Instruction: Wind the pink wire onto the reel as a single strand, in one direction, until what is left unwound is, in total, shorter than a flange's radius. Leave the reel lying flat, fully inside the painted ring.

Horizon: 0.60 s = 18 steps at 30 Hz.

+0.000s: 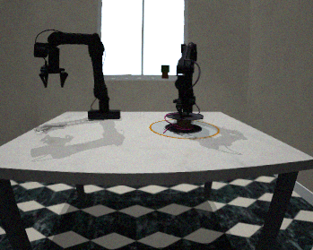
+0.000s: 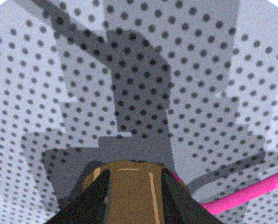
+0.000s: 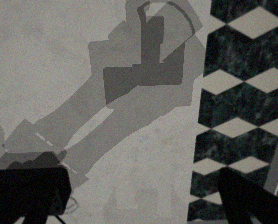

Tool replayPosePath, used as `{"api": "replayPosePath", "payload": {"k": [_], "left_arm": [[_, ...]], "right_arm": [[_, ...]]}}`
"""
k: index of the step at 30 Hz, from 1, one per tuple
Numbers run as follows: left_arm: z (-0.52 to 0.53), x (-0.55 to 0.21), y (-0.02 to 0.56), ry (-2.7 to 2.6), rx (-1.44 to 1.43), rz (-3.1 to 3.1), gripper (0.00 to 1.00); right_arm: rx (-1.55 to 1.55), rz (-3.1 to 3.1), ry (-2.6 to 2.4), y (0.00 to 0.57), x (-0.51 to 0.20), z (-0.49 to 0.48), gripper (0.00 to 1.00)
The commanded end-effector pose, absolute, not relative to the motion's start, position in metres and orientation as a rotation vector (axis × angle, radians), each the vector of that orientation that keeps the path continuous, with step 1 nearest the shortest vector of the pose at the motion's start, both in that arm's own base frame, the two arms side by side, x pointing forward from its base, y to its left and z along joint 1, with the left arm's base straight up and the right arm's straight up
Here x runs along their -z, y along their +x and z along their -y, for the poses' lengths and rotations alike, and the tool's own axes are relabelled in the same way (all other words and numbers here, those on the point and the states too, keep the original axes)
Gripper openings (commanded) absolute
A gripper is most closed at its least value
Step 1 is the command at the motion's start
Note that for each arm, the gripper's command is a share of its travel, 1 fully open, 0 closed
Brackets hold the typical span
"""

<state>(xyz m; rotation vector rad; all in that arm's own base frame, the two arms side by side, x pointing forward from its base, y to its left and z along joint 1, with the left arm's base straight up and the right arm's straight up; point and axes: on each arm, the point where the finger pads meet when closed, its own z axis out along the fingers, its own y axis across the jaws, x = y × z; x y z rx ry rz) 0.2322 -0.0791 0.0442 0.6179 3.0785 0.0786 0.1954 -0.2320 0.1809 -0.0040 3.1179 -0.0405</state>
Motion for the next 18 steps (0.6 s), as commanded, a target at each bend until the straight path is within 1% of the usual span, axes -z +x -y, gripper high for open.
{"api": "replayPosePath", "payload": {"k": [1,9,11,13,18], "left_arm": [[0.0909,-0.0404,0.2274,0.685,0.000,-3.066,0.28],[0.0909,-0.0404,0.2274,0.685,0.000,-3.066,0.00],[0.0909,-0.0404,0.2274,0.685,0.000,-3.066,0.03],[0.0909,-0.0404,0.2274,0.685,0.000,-3.066,0.03],[0.0909,-0.0404,0.2274,0.685,0.000,-3.066,0.12]], "right_arm": [[0.099,-3.085,-0.006,0.1993,-0.1966,0.2322,1.00],[0.099,-3.085,-0.006,0.1993,-0.1966,0.2322,1.00],[0.099,-3.085,-0.006,0.1993,-0.1966,0.2322,1.00],[0.099,-3.085,-0.006,0.1993,-0.1966,0.2322,1.00],[0.099,-3.085,-0.006,0.1993,-0.1966,0.2322,1.00]]}}
